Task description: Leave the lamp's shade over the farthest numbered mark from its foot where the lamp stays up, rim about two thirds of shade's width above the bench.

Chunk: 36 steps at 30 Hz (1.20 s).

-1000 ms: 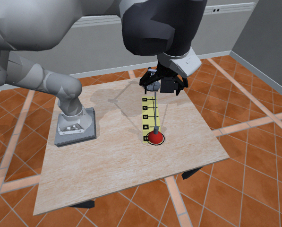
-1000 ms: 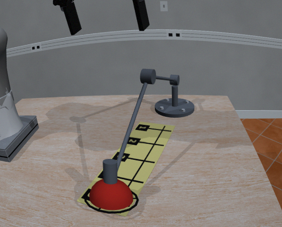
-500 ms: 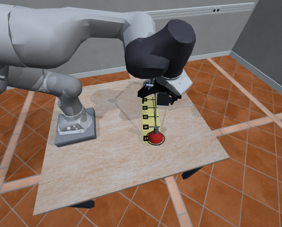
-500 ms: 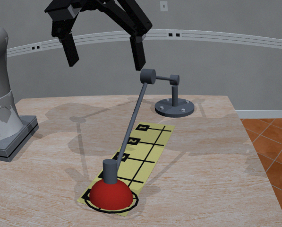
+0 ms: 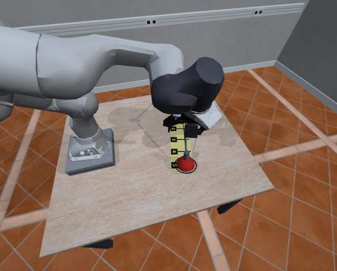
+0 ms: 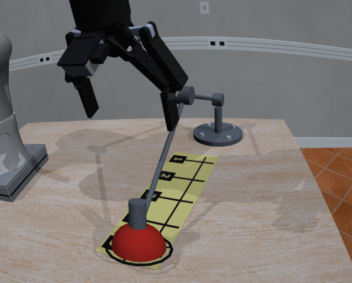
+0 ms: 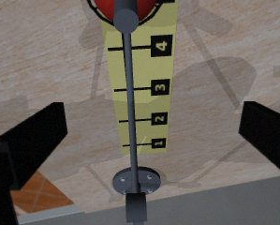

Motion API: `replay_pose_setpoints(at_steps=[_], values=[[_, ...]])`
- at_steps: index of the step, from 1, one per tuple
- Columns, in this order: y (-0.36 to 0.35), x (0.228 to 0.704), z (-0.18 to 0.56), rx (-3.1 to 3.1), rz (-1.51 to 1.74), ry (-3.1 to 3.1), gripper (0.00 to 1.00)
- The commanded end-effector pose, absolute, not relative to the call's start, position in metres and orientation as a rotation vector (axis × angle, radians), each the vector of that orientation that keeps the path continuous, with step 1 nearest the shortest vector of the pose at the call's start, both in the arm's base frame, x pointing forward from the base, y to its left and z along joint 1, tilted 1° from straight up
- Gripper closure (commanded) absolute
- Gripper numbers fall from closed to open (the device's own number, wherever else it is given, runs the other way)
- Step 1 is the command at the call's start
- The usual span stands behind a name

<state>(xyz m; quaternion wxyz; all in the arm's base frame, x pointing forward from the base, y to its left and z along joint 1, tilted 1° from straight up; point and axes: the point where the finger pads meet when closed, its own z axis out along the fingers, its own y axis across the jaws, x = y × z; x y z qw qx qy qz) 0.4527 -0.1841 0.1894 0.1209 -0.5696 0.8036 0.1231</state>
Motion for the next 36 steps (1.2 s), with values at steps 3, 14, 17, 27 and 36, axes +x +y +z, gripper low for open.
replay_pose_setpoints(at_steps=[3, 14, 17, 27, 36], values=[[-0.185, 0.458, 0.174, -1.682, 0.338, 2.321, 0.00], [-0.190, 0.467, 0.171, -1.680, 0.307, 2.311, 0.00], [-0.191, 0.469, 0.171, -1.679, 0.299, 2.309, 0.00], [-0.184, 0.470, 0.152, -1.677, 0.303, 2.311, 0.00], [-0.177, 0.471, 0.132, -1.675, 0.310, 2.315, 0.00]])
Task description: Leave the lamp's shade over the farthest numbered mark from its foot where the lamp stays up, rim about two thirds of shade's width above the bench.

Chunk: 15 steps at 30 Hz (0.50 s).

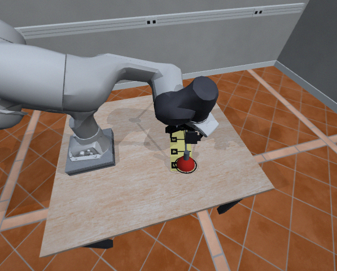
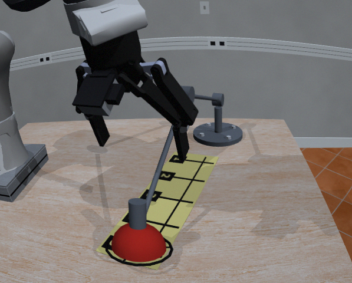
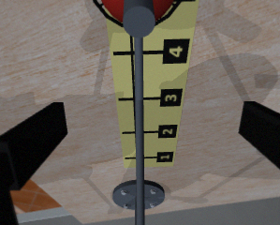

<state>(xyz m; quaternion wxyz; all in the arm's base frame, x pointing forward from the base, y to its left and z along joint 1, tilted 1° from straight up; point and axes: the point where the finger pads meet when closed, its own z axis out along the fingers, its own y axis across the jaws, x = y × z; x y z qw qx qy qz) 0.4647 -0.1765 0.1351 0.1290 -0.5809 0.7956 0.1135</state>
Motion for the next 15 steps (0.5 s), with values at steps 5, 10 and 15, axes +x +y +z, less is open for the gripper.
replay_pose_setpoints(at_steps=[5, 10, 15], values=[[-0.173, 0.470, 0.123, -1.680, 0.313, 2.314, 0.00], [-0.169, 0.470, 0.111, -1.685, 0.318, 2.311, 0.00], [-0.164, 0.470, 0.099, -1.690, 0.322, 2.309, 0.00]])
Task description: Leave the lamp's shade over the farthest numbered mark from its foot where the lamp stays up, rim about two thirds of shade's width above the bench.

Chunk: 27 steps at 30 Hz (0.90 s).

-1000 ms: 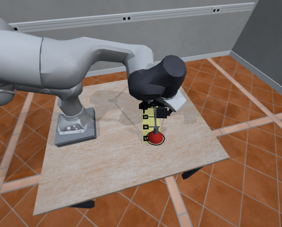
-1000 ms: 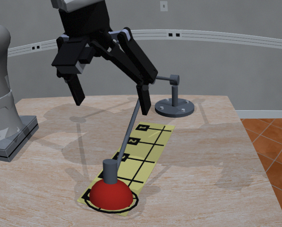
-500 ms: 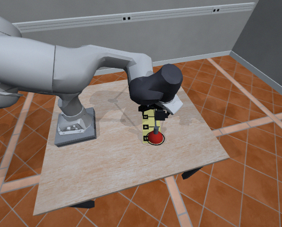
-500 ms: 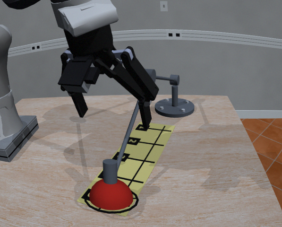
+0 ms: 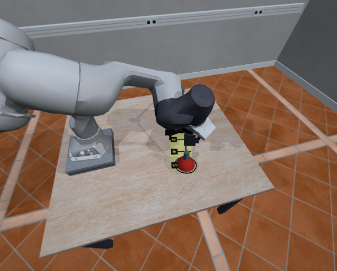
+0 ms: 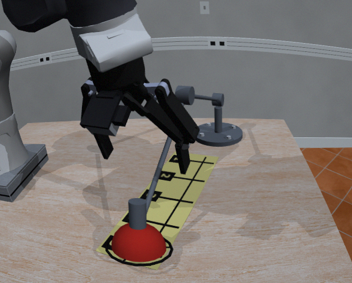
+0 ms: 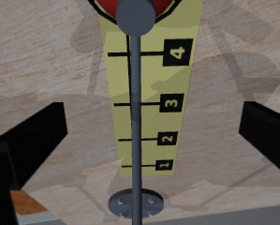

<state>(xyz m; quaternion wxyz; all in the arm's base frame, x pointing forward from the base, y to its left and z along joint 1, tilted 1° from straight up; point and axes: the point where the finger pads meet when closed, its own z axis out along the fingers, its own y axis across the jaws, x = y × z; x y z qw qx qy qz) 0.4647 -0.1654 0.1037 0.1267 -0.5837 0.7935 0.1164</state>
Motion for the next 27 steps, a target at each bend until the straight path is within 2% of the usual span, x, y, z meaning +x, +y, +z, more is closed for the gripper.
replay_pose_setpoints(at_steps=[1, 27], values=[[-0.164, 0.470, 0.096, -1.691, 0.323, 2.309, 0.00], [-0.152, 0.475, 0.059, -1.692, 0.317, 2.306, 0.00]])
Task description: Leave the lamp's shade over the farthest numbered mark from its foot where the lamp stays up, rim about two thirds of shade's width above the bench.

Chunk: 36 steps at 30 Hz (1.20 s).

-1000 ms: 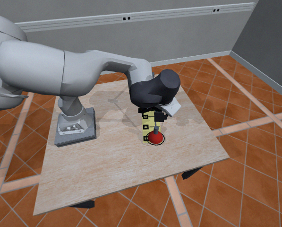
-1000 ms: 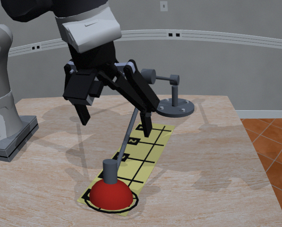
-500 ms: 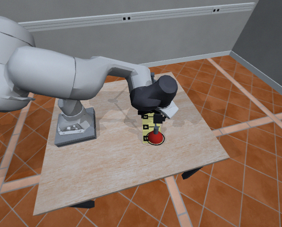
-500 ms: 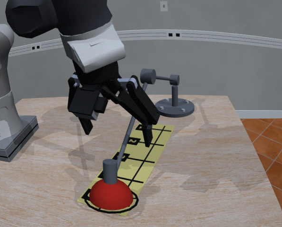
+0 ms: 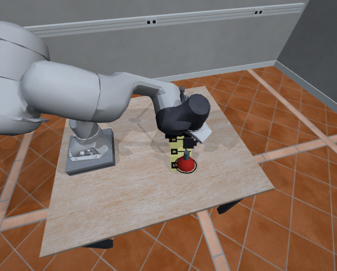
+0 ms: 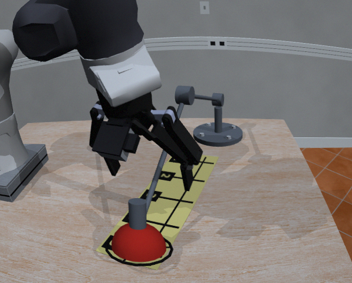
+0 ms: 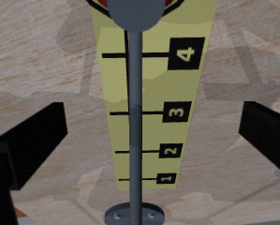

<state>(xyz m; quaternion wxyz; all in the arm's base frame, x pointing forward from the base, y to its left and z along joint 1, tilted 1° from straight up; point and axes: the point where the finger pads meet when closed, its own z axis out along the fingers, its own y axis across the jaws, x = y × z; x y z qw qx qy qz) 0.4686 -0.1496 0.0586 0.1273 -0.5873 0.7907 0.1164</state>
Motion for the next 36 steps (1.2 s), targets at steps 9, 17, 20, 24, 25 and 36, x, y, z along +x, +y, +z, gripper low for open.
replay_pose_setpoints(at_steps=[9, 17, 20, 24, 25, 36], values=[[-0.1527, 0.4818, 0.0573, -1.679, 0.296, 2.308, 0.00], [-0.1527, 0.4818, 0.0573, -1.679, 0.296, 2.308, 0.00], [-0.1527, 0.4818, 0.0573, -1.679, 0.296, 2.308, 0.00], [-0.1527, 0.4818, 0.0573, -1.679, 0.296, 2.308, 0.00], [-0.1527, 0.4818, 0.0573, -1.679, 0.296, 2.308, 0.00], [-0.1521, 0.4805, 0.0567, -1.683, 0.300, 2.305, 0.90]])
